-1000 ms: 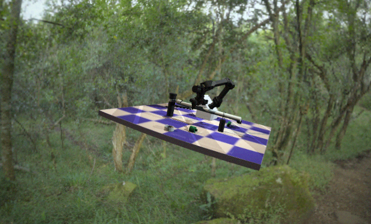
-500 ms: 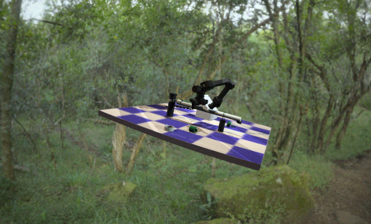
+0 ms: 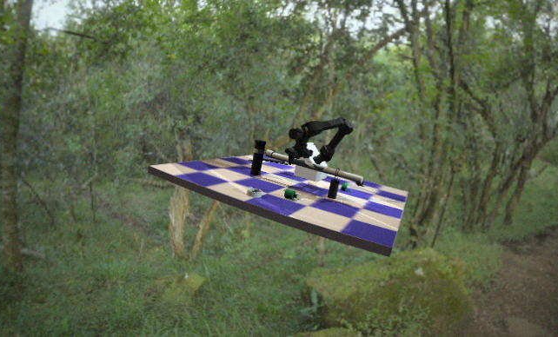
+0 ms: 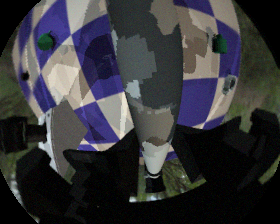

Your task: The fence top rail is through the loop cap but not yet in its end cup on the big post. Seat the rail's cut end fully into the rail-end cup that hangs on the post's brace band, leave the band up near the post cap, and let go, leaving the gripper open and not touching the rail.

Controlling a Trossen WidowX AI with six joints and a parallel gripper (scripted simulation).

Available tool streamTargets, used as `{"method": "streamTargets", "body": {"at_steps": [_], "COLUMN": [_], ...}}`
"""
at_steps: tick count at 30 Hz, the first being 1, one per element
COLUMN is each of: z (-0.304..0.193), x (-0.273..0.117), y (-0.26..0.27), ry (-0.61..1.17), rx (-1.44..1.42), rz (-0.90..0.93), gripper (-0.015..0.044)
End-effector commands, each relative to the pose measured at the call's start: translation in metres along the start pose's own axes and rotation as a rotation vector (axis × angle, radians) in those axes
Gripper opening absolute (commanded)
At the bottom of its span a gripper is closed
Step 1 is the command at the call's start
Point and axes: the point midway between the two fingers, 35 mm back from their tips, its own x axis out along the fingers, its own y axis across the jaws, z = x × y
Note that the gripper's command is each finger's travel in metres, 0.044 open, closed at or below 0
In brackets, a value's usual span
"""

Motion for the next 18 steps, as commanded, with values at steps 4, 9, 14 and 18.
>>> {"method": "streamTargets", "body": {"at_steps": [4,9,14,18], "z": [0.0,0.0,-0.004,-0.007], "x": [0.0,0.0,0.0,0.0], "y": [0.0,0.0,0.0,0.0], "ry": [-0.001,-0.001,-0.001,0.0], "rx": [0.0,0.0,0.0,0.0], "rz": [0.0,0.0,0.0,0.0], "gripper": [0.0,0.0,0.0,0.0]}}
